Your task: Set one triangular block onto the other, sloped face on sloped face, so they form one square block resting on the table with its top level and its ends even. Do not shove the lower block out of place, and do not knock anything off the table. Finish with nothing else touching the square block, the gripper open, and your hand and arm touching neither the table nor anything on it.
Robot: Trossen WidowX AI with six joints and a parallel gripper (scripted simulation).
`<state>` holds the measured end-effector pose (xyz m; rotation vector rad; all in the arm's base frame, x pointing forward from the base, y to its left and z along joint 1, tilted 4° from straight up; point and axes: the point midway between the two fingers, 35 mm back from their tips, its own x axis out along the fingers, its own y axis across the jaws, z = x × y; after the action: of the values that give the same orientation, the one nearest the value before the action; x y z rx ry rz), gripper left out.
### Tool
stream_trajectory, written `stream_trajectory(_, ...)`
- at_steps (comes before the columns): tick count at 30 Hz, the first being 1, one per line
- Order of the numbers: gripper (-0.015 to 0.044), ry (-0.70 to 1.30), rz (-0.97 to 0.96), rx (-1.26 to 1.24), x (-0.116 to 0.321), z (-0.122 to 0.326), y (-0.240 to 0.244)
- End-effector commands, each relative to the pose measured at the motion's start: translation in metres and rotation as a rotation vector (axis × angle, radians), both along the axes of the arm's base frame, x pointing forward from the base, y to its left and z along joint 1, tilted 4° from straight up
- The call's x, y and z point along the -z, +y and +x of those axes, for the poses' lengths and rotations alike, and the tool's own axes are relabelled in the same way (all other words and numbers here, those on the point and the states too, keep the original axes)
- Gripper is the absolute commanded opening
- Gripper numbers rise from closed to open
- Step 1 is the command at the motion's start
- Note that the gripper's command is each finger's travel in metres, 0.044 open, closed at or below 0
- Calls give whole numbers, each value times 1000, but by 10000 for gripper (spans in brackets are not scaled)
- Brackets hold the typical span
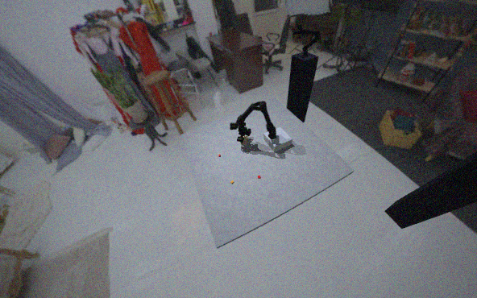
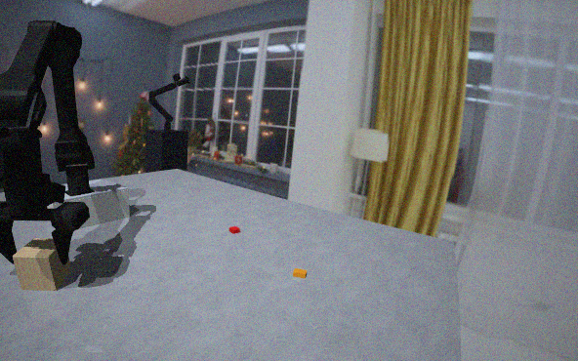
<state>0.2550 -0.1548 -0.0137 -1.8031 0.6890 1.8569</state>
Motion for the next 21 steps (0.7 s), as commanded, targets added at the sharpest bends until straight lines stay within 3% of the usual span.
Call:
stream_trajectory(1, 440, 0, 0, 0, -3, 1, 0)
stream_trajectory(9, 440, -1, 0, 0, -108, 5, 1)
stream_trajectory(21, 440, -15, -9, -6, -104, 8, -1)
